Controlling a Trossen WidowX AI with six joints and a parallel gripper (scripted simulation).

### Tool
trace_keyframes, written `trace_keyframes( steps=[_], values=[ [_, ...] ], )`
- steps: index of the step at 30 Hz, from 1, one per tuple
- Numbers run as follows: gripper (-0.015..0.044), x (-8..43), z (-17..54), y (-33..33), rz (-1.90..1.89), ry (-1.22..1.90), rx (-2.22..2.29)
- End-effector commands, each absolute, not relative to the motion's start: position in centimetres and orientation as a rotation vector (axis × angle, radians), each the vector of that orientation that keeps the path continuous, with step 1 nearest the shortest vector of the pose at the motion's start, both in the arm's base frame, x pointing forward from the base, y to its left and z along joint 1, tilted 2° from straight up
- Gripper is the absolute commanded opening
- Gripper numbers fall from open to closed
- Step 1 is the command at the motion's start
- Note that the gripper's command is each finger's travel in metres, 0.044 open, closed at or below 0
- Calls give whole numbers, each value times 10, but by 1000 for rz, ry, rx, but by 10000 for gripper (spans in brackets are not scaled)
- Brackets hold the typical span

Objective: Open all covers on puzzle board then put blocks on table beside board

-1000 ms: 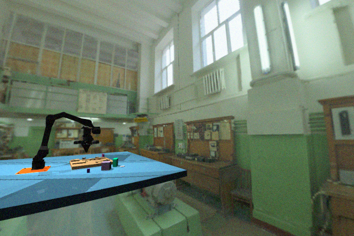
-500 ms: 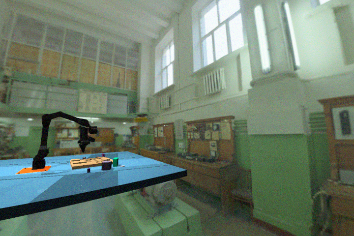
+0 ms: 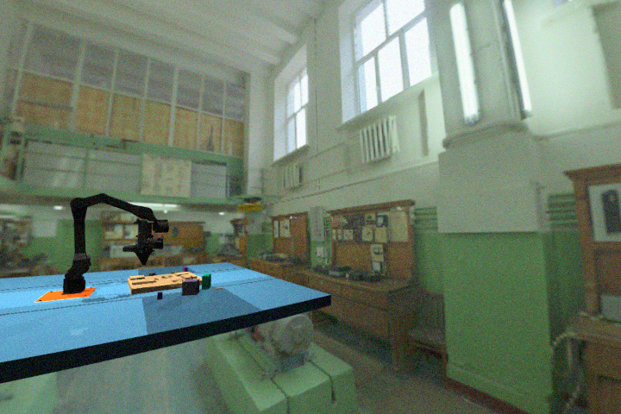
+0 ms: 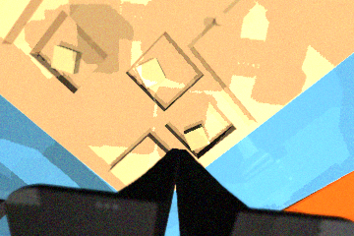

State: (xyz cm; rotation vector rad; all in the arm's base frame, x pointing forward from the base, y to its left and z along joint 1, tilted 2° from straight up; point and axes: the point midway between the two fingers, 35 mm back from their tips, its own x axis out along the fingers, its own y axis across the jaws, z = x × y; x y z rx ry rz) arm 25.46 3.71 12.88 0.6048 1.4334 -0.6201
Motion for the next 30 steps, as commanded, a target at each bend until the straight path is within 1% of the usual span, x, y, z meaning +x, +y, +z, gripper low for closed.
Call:
trace_keyframes(
  steps=[1,5,20,30],
  values=[
    [0,227,118,38,-1234,1150,1230],
    [0,224,117,38,-1357,1060,1356],
    [0,227,116,36,-1358,1059,1357],
    [0,228,78,35,-1358,1059,1357]
  ],
)
